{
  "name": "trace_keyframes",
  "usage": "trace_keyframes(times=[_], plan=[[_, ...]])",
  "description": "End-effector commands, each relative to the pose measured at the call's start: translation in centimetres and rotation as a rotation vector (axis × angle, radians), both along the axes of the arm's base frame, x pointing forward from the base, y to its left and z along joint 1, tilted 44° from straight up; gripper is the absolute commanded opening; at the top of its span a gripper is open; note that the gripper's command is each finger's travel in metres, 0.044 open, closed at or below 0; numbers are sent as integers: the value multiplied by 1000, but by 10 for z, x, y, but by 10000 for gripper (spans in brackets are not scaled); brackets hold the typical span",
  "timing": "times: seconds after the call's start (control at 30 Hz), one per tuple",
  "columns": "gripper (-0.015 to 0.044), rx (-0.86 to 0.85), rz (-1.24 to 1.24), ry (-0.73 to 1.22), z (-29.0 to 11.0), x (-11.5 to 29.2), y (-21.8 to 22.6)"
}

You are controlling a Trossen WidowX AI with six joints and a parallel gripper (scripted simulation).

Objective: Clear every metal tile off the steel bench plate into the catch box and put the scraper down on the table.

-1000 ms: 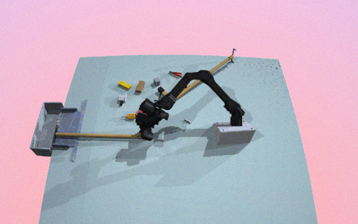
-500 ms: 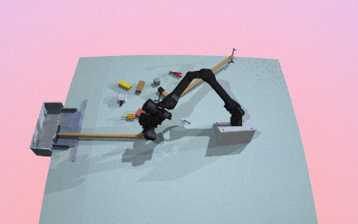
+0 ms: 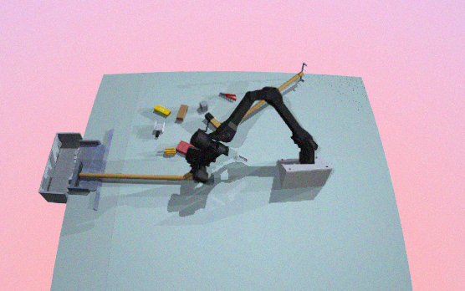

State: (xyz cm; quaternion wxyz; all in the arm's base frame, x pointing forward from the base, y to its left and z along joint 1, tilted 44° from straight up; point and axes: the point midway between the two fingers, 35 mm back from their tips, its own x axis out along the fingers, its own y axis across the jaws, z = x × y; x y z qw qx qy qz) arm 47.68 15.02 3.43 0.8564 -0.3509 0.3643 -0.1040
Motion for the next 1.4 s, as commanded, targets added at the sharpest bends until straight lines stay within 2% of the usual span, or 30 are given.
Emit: trace_keyframes(times=[0.0,1.37], plan=[[0,7,13,-8,3,-9,7],[0,11,14,-5,-3,-74,3]])
